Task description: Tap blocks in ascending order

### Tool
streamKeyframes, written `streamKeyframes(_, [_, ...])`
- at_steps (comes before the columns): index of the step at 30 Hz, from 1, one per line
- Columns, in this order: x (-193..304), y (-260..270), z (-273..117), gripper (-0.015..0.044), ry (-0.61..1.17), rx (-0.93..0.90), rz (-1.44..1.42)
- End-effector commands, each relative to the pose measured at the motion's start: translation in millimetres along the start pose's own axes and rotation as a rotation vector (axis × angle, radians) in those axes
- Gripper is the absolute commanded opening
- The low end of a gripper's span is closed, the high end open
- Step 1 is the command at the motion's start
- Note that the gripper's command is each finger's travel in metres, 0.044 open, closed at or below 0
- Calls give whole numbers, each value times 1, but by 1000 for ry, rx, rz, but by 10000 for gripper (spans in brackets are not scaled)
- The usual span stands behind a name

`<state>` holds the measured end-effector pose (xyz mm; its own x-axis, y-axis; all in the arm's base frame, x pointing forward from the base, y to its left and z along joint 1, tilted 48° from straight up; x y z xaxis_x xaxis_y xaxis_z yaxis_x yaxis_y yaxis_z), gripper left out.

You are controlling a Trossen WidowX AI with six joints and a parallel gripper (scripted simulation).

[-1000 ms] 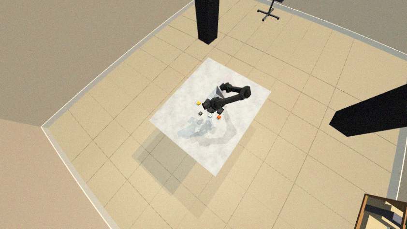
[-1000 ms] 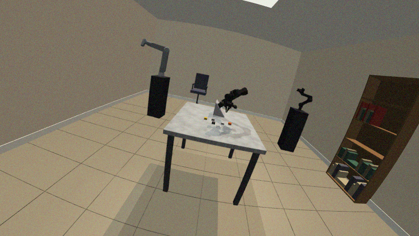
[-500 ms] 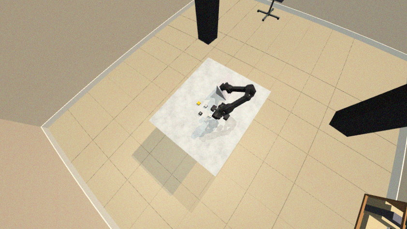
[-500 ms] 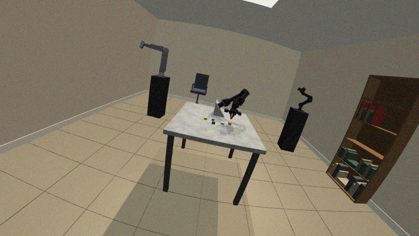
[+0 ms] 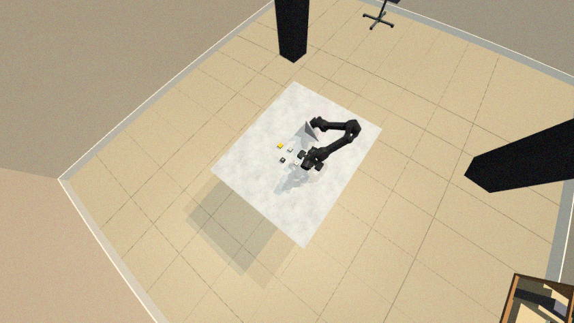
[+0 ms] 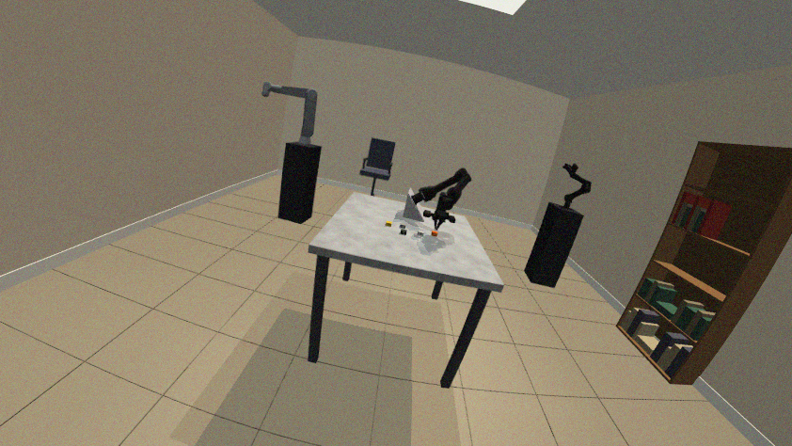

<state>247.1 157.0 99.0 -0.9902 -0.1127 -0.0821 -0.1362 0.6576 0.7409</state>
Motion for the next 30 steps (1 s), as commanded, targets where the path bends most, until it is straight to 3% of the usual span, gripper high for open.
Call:
streamKeyframes(1, [2,-2,7,20,6,2,9])
streamKeyframes(13, [3,-1,17,20,6,0,9])
streamKeyframes(21, [2,-2,-15,20,6,3,9])
streamKeyframes(26, [0,-3,-82,20,6,8,10])
streamKeyframes(30, [2,-2,-93,20,8,5,10])
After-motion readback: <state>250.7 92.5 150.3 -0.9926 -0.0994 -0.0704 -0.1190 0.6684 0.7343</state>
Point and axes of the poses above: the point midway between the two fingers, 35 mm back from their tips, its own z axis out along the fingers, its own y axis across the jaws, x = y × z, the point moved 1 cm from there along -z, back along the fingers, and after that the axes turned 1 degree about -z, right-handed, at the moved point
